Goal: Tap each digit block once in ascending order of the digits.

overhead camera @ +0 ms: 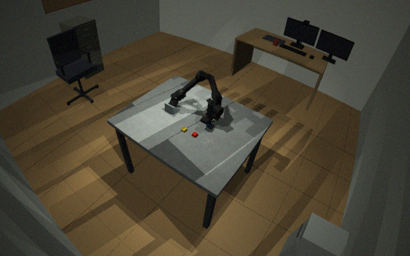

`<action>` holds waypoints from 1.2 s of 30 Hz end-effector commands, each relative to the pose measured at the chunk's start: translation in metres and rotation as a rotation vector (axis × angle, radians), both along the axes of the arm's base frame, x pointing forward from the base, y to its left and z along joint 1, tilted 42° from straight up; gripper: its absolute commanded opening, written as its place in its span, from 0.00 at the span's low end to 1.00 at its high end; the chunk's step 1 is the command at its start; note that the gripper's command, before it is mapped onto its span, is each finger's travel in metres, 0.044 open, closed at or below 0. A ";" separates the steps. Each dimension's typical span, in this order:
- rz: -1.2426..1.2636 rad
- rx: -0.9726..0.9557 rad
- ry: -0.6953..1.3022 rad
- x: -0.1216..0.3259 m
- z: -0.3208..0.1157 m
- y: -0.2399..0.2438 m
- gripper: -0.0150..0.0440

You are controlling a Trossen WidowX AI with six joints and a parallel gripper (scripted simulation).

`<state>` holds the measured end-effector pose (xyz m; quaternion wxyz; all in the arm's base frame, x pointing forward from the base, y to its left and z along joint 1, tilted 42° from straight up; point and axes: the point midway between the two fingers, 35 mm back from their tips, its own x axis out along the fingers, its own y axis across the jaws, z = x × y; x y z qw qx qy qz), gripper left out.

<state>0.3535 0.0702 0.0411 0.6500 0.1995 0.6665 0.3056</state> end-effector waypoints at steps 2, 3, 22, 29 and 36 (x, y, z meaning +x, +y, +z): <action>-0.002 0.005 0.004 -0.001 -0.004 0.004 0.29; -0.002 0.005 0.004 -0.001 -0.004 0.004 0.29; -0.005 0.007 -0.008 -0.037 0.094 0.009 0.60; -0.028 0.007 0.020 -0.108 0.170 0.030 0.91; -0.036 0.006 0.033 -0.127 0.184 0.033 0.93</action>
